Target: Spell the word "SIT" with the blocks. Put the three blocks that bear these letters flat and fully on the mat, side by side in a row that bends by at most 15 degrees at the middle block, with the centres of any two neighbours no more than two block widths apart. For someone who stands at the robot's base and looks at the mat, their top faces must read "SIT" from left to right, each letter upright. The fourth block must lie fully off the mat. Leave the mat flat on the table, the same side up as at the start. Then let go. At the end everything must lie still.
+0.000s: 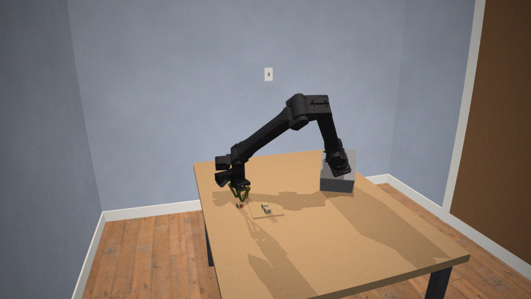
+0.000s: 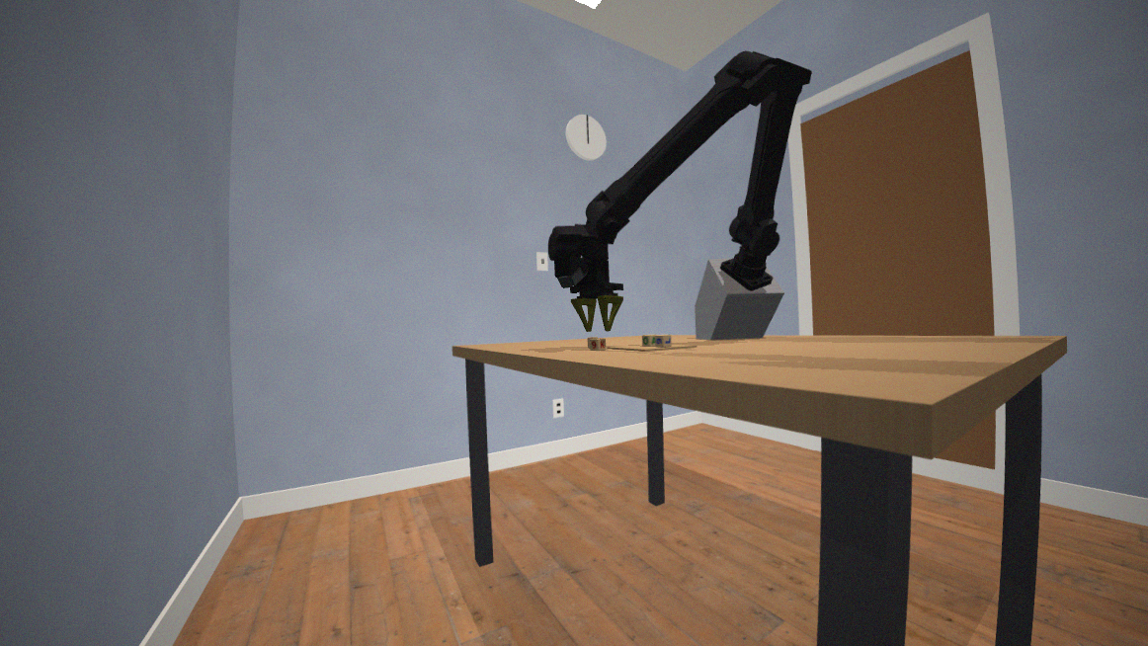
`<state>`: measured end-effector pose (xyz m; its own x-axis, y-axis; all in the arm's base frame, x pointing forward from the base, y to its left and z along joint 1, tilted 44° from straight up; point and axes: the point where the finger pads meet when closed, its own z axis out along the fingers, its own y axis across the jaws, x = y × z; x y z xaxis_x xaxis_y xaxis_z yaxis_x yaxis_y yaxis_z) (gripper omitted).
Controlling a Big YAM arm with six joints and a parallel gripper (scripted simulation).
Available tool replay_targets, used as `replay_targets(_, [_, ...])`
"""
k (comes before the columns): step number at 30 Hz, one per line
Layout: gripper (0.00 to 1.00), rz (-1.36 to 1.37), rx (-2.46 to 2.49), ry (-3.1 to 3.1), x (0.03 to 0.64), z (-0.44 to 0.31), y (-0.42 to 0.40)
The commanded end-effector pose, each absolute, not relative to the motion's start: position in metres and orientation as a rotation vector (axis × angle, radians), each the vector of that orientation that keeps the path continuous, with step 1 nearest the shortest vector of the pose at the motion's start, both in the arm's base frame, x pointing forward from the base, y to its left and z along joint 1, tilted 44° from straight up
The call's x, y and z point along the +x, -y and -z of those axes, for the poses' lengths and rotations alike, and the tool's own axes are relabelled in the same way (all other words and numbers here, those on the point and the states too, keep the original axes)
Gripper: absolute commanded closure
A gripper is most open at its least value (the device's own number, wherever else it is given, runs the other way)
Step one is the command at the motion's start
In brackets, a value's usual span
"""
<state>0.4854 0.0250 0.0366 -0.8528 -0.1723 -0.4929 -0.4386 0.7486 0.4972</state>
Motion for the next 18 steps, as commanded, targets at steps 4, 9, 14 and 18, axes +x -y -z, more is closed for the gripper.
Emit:
replay_targets(4, [0.47,-0.852,-0.464,-2.508,0.495,-0.041,-0.029])
replay_targets(9, [0.47,-0.844,-0.412,-2.518,0.496,-0.035,-0.012])
replay_targets(14, [0.47,-0.849,-0.433,-2.516,0.495,-0.035,-0.020])
replay_targets(18, [0.47,-0.851,-0.437,-2.517,0.495,-0.034,-0.022])
